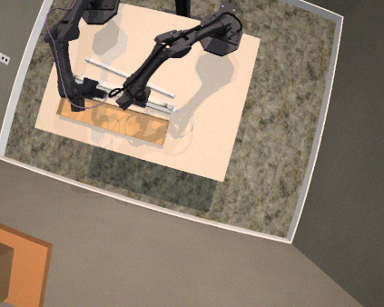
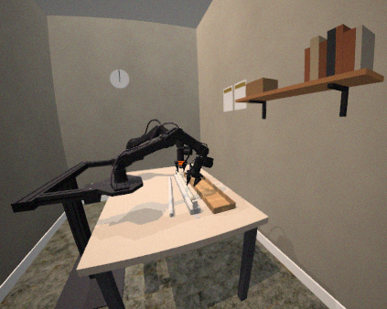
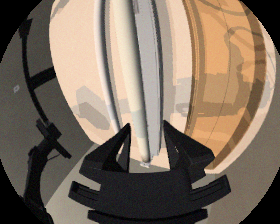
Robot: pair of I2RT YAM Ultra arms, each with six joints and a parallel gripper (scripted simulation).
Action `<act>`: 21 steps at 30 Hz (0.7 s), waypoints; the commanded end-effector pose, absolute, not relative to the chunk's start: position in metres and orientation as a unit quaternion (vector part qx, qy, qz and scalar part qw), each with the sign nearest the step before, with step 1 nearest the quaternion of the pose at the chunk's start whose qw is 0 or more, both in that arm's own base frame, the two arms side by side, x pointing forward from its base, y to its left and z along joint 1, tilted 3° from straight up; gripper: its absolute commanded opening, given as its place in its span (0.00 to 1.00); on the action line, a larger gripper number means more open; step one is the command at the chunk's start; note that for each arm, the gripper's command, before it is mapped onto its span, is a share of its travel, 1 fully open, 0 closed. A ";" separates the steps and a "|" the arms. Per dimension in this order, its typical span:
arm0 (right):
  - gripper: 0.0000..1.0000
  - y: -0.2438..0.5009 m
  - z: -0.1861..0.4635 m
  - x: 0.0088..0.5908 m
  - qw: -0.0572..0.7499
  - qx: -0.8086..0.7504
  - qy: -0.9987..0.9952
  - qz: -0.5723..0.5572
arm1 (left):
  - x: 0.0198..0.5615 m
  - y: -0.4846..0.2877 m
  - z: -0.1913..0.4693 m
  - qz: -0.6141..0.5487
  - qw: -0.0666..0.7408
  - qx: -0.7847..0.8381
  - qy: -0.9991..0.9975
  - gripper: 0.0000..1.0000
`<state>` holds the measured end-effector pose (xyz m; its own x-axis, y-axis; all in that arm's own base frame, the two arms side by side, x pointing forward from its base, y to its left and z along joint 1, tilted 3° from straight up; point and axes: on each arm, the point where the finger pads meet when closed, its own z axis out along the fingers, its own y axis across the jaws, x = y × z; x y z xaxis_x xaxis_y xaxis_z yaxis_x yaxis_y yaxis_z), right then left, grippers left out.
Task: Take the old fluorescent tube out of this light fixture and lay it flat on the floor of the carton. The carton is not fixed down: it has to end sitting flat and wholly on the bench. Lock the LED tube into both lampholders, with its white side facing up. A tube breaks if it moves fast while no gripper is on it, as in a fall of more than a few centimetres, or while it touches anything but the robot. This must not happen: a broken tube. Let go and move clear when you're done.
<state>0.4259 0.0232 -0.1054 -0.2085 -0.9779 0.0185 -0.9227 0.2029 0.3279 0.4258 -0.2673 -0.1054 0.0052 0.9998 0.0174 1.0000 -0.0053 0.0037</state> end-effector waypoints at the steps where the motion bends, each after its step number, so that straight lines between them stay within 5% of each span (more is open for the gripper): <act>1: 0.49 0.019 -0.084 0.425 0.118 0.616 -0.766 -0.140 | 0.425 -0.272 -0.077 -0.008 0.002 -0.710 -0.705 0.49; 21: 0.49 0.028 -0.078 0.439 0.094 0.633 -0.762 -0.100 | 0.426 -0.276 -0.082 -0.024 -0.010 -0.714 -0.700 0.49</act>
